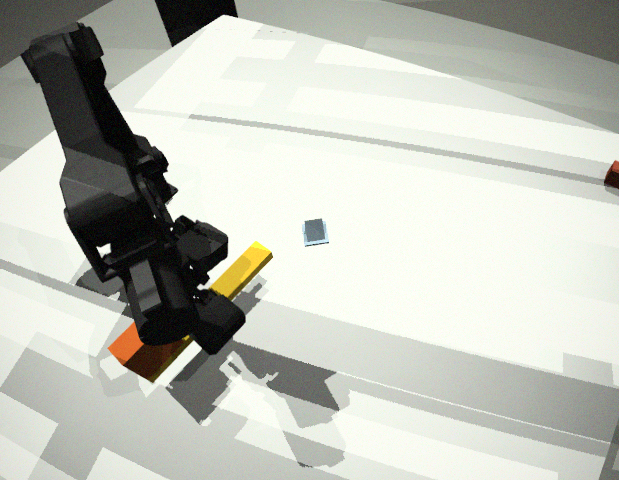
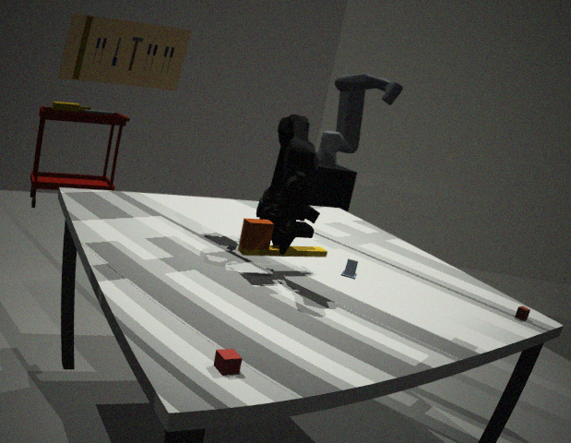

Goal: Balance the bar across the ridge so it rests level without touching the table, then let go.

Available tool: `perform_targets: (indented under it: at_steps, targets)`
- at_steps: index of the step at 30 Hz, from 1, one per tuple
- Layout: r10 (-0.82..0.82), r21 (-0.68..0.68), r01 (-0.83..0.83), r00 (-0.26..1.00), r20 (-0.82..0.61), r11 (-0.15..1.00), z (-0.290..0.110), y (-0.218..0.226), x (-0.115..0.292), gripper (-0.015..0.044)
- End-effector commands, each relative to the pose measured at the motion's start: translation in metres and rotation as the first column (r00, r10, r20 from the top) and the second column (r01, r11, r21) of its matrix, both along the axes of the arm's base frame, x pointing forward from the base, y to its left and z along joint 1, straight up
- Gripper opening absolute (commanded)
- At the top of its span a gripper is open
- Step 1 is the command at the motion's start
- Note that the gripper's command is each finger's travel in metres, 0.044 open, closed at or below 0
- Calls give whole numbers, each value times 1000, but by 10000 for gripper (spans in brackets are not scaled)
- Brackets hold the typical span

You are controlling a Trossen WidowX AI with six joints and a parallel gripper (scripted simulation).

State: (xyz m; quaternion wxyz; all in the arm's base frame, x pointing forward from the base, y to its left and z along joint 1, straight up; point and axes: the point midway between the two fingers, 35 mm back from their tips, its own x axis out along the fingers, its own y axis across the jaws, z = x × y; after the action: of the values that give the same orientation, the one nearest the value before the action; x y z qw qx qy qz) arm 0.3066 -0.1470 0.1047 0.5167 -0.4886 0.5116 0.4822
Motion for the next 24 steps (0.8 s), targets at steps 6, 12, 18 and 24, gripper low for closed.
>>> perform_targets:
  at_steps: [6,12,18,24]
  targets:
    - [3,-14,-3,1000,21,1000,32,0,0,0]
    - [4,-14,-4,1000,21,1000,44,0,-2,0]
    - [20,-14,-20,1000,21,1000,44,5,0,0]
    - [87,-14,-87,996,21,996,44,26,10,0]
